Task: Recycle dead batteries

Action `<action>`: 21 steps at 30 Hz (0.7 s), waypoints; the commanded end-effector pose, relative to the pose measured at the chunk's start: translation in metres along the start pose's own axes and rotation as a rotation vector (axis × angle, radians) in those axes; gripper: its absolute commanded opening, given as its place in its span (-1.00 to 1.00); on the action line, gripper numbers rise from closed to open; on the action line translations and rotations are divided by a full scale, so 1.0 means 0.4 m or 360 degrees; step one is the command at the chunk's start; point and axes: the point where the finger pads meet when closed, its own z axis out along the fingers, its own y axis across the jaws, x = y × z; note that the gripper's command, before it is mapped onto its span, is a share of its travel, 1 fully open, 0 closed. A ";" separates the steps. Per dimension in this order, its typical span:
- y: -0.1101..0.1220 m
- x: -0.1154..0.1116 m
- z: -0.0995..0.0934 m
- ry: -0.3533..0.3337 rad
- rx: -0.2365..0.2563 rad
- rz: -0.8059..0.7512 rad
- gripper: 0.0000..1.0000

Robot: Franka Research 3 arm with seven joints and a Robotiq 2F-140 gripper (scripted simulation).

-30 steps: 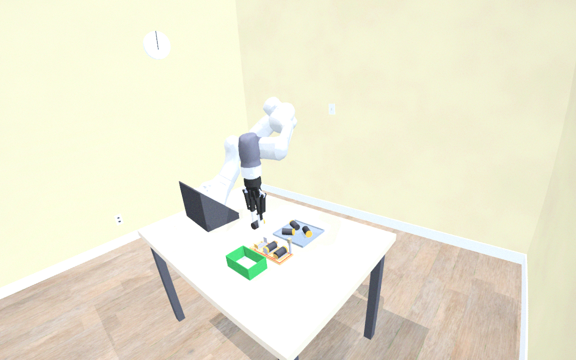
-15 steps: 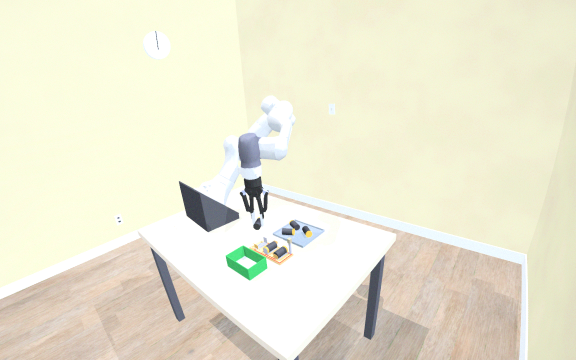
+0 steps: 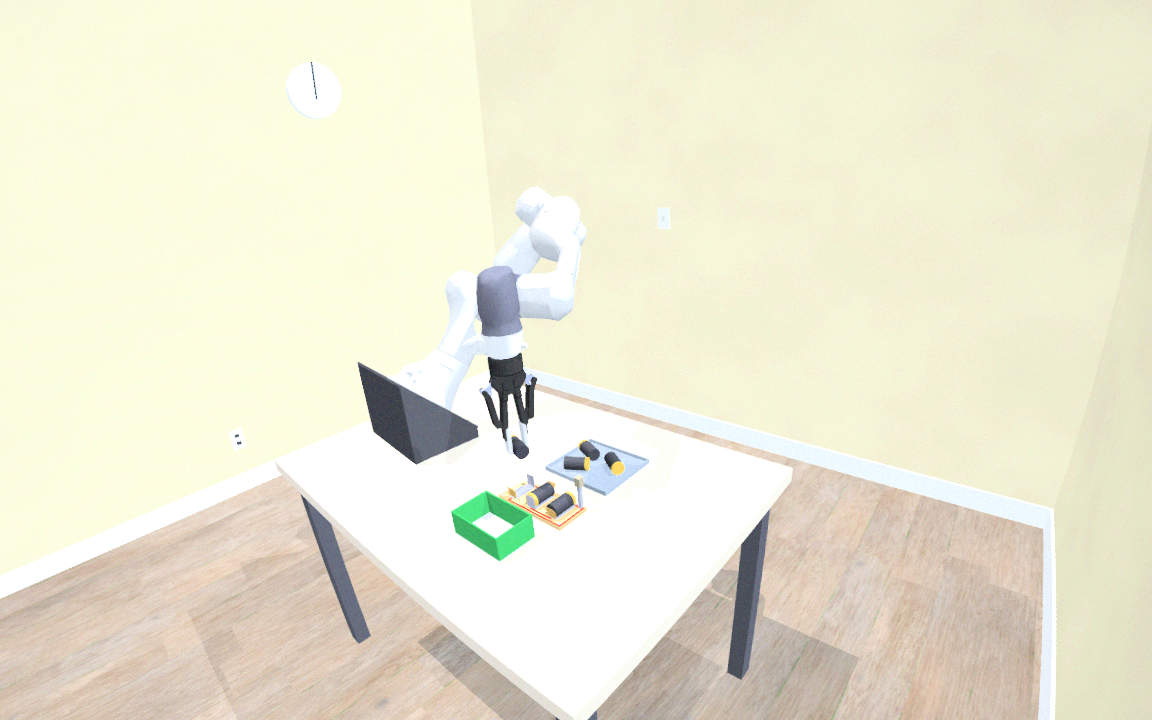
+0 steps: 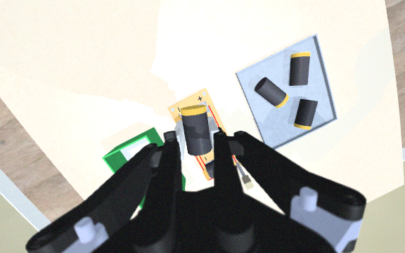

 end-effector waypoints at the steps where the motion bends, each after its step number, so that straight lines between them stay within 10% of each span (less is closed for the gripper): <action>1: -0.006 -0.002 -0.005 -0.0003 0.0019 -0.0468 -0.68; 15: 0.000 -0.004 -0.005 -0.0003 0.0019 -0.0487 -0.68; 21: 0.120 -0.042 -0.004 -0.0003 0.0019 -0.0487 -0.68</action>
